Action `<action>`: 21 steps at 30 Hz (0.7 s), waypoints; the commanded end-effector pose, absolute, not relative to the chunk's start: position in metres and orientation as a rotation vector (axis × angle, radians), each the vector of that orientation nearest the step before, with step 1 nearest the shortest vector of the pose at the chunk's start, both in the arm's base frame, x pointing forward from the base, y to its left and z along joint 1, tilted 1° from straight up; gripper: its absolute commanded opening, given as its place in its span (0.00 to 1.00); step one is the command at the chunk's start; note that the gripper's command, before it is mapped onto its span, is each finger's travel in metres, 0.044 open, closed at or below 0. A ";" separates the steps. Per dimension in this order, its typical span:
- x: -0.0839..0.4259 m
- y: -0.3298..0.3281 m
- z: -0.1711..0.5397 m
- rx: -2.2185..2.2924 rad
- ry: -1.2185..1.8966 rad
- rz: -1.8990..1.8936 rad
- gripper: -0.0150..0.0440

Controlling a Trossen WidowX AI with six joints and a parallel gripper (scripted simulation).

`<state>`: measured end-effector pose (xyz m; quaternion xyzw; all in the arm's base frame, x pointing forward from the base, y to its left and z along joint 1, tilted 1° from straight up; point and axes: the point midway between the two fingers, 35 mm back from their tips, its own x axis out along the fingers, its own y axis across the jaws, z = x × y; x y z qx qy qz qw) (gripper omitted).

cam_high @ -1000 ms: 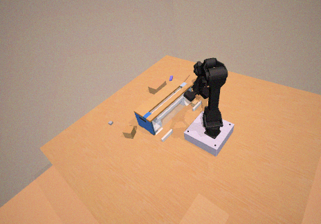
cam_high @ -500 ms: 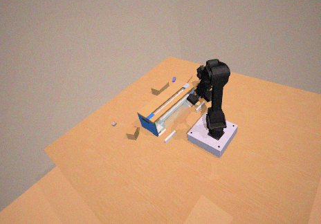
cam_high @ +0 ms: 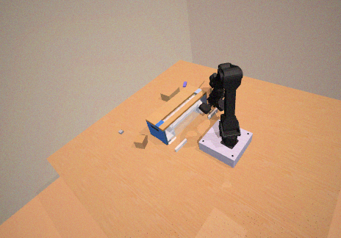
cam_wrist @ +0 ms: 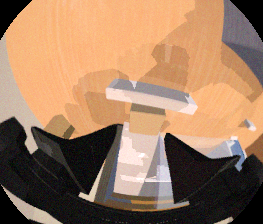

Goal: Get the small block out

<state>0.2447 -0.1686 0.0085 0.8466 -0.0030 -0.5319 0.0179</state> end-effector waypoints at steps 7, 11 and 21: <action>0.244 -0.167 -0.009 2.633 0.000 -1.661 0.74; 0.243 -0.167 -0.013 2.633 0.000 -1.661 0.74; 0.243 -0.167 -0.013 2.633 0.000 -1.661 0.39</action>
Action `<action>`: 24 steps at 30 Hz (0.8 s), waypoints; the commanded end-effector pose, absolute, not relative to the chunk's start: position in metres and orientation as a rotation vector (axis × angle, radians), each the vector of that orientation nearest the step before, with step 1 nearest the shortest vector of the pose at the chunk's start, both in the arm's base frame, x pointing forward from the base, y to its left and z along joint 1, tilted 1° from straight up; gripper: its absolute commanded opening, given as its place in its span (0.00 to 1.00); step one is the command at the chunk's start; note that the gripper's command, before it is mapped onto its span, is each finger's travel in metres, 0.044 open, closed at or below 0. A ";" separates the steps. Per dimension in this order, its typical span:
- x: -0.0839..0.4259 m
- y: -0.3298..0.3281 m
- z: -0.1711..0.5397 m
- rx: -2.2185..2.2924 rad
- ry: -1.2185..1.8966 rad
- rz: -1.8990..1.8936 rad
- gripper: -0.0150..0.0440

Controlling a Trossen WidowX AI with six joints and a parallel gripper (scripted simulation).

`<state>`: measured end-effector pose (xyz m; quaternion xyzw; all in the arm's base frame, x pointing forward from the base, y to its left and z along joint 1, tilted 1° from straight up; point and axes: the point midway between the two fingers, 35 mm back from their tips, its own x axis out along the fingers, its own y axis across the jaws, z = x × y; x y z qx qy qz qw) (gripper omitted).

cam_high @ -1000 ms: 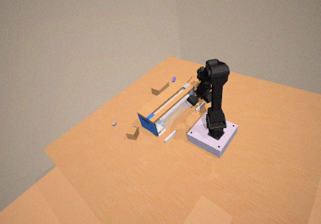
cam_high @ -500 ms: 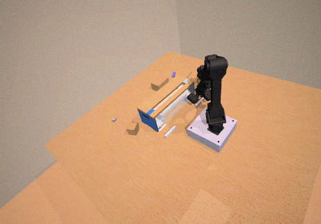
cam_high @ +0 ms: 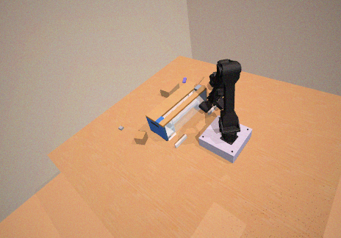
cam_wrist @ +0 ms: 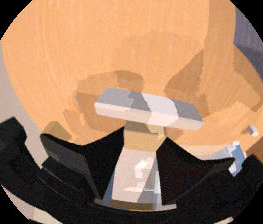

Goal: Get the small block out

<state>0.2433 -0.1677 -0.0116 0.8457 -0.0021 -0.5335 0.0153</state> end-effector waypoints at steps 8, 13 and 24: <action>0.244 -0.168 0.024 2.632 -0.004 -1.659 0.25; 0.242 -0.167 0.050 2.631 -0.007 -1.659 0.25; 0.244 -0.154 0.078 2.680 -0.181 -1.690 0.25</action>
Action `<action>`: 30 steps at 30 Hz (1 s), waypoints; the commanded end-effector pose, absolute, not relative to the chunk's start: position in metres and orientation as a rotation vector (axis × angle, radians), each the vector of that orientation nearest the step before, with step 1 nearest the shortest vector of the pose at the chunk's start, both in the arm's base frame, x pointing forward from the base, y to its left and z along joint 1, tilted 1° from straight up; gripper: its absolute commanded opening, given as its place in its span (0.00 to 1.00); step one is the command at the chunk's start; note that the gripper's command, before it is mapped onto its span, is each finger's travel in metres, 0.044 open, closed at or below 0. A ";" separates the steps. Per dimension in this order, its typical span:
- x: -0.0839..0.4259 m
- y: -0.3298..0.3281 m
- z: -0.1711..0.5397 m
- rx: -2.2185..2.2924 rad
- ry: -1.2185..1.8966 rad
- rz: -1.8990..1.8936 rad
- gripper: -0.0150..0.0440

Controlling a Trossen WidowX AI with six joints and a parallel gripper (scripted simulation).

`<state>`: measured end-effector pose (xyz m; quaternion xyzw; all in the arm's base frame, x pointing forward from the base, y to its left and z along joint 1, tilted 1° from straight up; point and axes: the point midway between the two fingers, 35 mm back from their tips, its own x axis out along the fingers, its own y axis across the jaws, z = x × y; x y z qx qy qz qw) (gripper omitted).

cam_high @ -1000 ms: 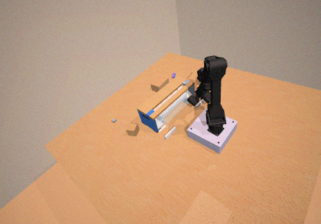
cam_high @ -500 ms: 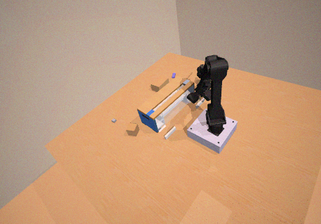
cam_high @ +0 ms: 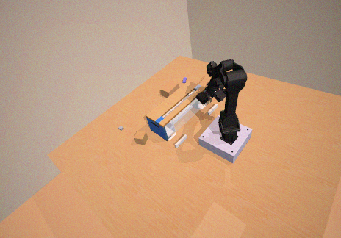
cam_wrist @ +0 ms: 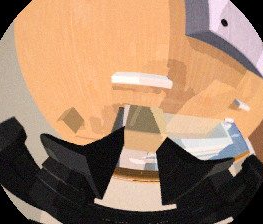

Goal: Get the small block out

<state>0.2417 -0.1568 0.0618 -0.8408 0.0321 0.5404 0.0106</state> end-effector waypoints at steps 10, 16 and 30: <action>0.239 -0.132 0.120 -2.545 0.427 1.540 0.25; 0.232 -0.118 0.143 -2.497 0.561 1.438 0.25; 0.229 -0.115 0.149 -2.485 0.592 1.410 0.25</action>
